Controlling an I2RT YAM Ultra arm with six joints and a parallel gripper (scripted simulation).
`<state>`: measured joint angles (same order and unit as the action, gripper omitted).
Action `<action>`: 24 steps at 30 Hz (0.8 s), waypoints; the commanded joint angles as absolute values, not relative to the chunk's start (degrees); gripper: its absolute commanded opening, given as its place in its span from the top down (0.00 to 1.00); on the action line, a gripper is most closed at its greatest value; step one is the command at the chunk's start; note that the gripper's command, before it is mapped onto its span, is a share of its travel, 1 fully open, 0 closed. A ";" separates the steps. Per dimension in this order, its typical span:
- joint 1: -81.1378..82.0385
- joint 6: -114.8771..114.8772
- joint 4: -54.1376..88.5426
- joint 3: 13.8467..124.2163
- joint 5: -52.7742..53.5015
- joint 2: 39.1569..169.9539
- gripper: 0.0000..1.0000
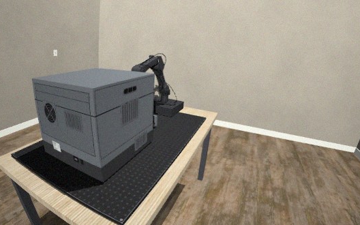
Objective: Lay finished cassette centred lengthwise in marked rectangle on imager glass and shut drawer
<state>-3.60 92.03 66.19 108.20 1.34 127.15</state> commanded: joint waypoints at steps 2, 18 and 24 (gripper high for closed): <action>-4.13 92.49 65.48 106.88 2.21 124.94 0.00; -4.52 92.59 65.64 102.65 2.21 120.88 0.00; -4.38 92.65 66.13 100.97 2.23 119.18 0.00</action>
